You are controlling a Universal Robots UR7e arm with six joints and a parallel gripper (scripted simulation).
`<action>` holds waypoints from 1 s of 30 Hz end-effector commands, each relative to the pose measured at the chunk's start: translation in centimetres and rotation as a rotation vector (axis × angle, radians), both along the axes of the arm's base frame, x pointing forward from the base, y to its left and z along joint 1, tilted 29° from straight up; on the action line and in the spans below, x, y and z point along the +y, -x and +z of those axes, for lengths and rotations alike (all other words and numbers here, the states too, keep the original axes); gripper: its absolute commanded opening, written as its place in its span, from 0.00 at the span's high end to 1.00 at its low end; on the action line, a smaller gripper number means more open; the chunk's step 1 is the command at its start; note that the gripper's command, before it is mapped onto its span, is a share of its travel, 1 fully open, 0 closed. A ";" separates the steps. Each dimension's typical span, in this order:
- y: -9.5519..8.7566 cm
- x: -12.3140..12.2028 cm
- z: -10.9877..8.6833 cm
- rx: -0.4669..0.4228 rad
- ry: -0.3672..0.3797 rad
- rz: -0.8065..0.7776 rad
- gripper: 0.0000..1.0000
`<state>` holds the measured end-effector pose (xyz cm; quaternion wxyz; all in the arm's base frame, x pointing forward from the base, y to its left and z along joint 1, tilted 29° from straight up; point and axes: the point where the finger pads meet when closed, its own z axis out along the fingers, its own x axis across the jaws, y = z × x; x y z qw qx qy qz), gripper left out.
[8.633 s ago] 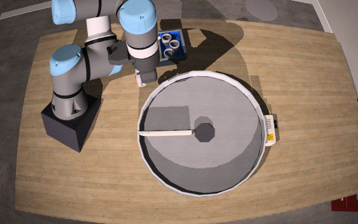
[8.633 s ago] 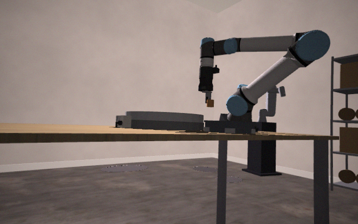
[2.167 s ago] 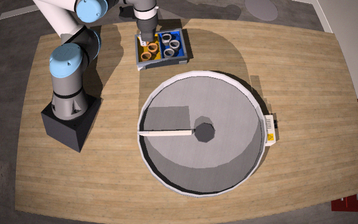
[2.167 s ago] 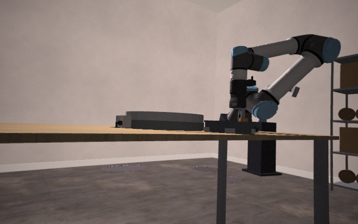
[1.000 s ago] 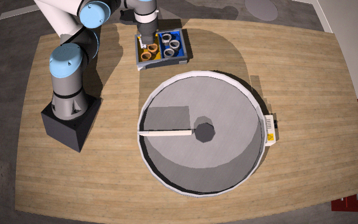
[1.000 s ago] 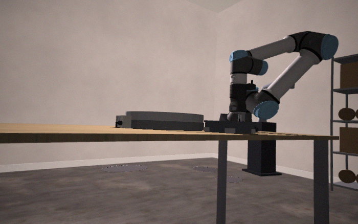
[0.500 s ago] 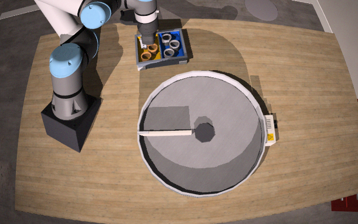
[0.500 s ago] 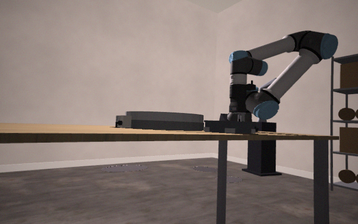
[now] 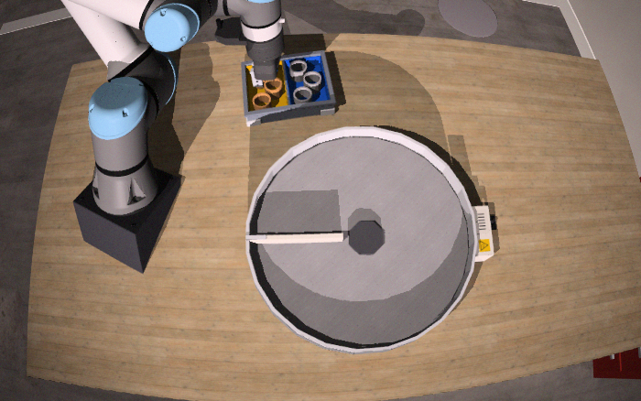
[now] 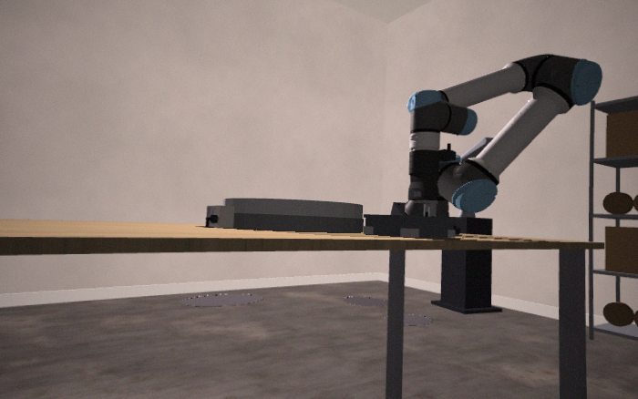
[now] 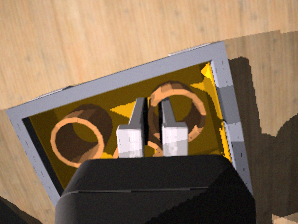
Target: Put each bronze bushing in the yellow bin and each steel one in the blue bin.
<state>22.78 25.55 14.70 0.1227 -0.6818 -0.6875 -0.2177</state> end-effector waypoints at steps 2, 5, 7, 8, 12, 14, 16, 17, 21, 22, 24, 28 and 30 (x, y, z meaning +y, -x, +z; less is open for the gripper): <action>0.0 0.0 -0.1 0.001 0.000 0.000 1.00; 0.0 0.0 -0.1 0.003 0.001 0.001 1.00; 0.0 0.0 -0.1 0.003 0.001 0.001 1.00; 0.0 0.0 -0.1 0.003 0.001 0.001 1.00; 0.0 0.0 0.0 -0.001 0.000 0.000 0.53; 0.0 0.0 0.0 -0.001 0.000 0.000 0.53; 0.0 0.0 0.0 -0.001 0.000 0.000 0.53; 0.0 0.0 0.0 -0.001 0.000 0.000 0.53; 0.0 0.0 0.0 -0.001 0.000 0.000 0.53; 0.0 0.0 0.0 -0.001 0.000 0.000 0.53; 0.0 0.0 0.0 -0.001 0.000 0.000 0.53; 0.0 0.0 0.0 -0.001 0.000 0.000 0.53; 0.0 0.0 0.0 -0.001 0.000 0.000 0.53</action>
